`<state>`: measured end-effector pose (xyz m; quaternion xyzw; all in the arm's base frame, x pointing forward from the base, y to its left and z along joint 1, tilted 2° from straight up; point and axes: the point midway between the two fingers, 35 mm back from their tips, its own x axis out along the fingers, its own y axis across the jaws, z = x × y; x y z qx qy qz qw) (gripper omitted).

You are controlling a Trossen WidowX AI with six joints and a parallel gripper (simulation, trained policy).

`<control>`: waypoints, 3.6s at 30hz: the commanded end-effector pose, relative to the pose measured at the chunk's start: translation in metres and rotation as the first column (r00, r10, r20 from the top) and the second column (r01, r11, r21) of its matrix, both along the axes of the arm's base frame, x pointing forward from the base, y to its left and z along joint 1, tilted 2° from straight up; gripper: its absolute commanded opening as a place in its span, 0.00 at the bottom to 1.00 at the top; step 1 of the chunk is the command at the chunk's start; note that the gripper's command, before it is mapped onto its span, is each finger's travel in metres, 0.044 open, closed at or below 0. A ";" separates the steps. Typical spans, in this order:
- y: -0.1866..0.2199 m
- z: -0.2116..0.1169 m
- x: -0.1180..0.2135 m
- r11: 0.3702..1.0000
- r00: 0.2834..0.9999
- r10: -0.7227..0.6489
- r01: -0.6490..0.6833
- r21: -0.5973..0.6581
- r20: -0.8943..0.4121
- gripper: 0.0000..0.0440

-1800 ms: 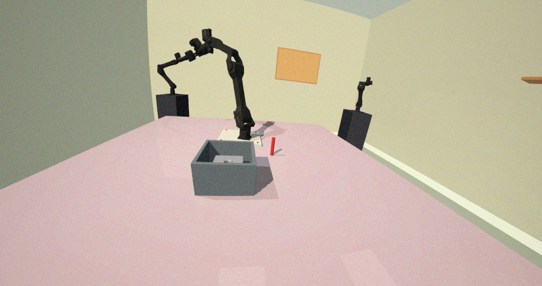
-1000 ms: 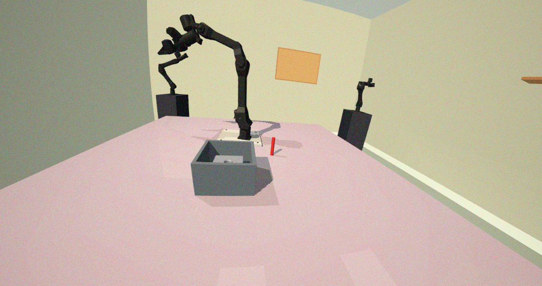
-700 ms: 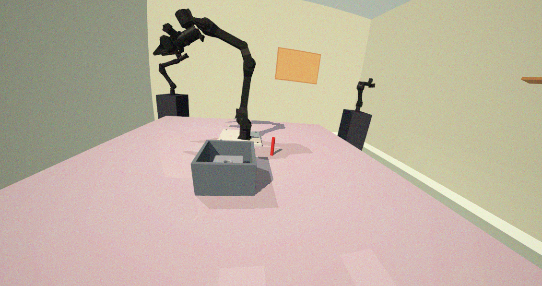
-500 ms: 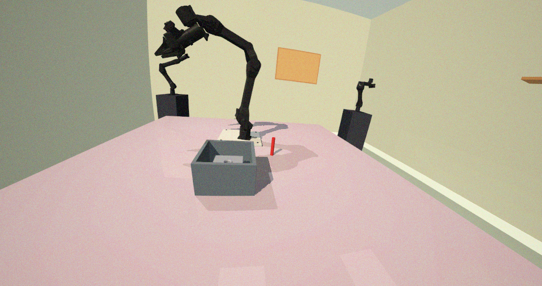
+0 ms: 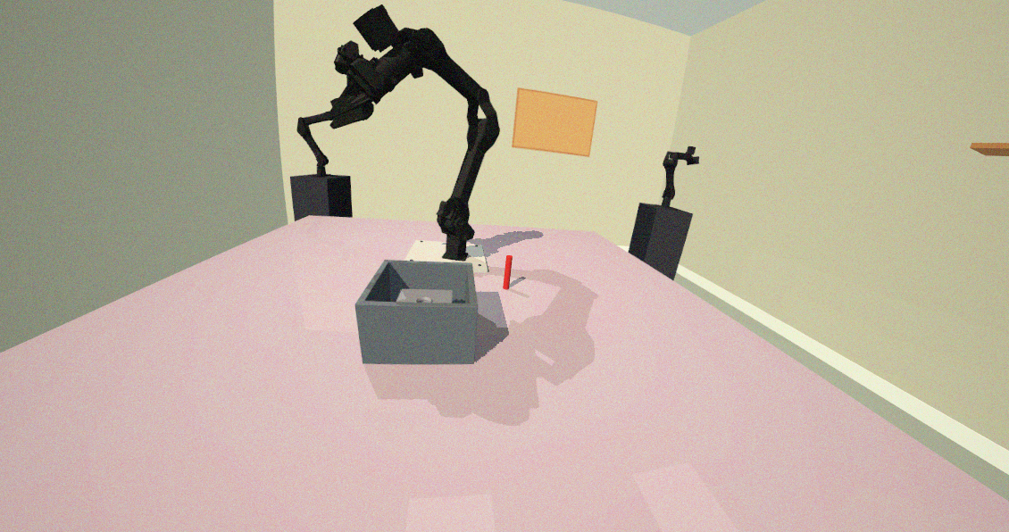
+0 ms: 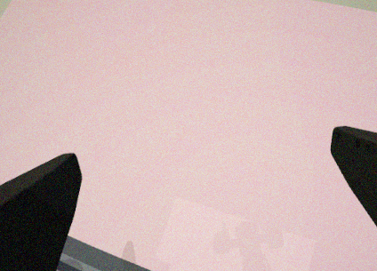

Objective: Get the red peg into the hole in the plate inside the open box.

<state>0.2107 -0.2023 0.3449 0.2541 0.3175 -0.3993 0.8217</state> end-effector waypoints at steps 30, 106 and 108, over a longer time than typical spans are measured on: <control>0.218 -0.123 -0.022 0.877 0.973 0.095 0.019 0.479 -0.213 1.00; 0.336 -0.217 -0.003 0.758 0.952 0.277 -0.131 0.639 -0.133 0.00; 0.331 -0.208 0.004 0.766 0.955 0.271 -0.140 0.628 -0.117 0.00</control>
